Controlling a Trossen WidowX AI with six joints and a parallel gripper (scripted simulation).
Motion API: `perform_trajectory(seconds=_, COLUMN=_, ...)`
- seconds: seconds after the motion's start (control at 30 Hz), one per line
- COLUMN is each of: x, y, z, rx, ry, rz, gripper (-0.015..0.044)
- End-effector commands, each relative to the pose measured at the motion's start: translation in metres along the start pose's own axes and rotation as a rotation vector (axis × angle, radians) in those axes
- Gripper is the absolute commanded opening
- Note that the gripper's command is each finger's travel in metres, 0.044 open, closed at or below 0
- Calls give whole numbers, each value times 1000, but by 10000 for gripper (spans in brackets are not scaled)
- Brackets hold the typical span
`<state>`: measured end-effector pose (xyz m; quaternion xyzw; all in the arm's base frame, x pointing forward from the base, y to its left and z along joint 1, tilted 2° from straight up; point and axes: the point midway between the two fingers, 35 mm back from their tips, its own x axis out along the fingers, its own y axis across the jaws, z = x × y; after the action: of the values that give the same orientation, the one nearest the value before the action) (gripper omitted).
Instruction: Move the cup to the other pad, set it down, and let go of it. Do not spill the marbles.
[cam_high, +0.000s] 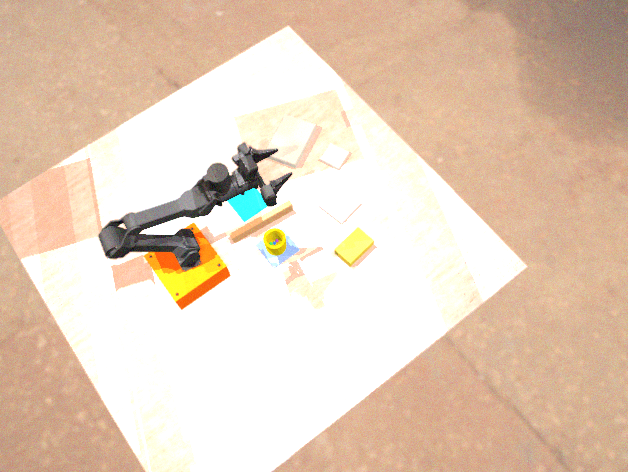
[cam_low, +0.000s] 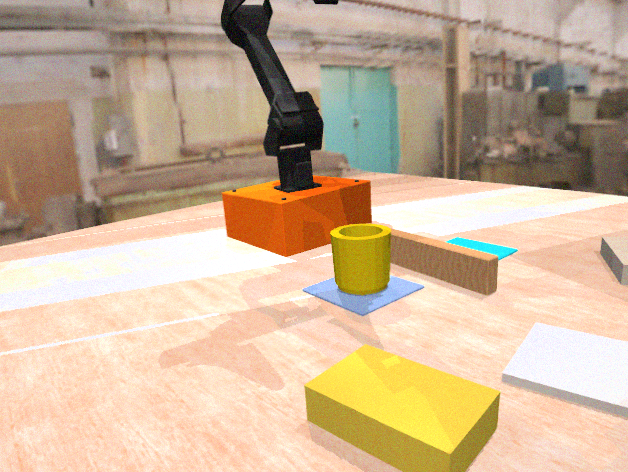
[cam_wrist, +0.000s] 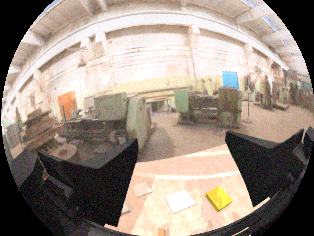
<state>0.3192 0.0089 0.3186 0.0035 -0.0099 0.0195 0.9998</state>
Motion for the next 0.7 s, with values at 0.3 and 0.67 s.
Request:
perform_trajectory(seconds=0.3, x=1, y=-30, z=-176, rx=-657, ry=837, rz=210, gripper=167)
perform_trajectory(seconds=0.67, x=-83, y=-43, z=-265, rx=-968, ry=1388, rz=911, gripper=167)
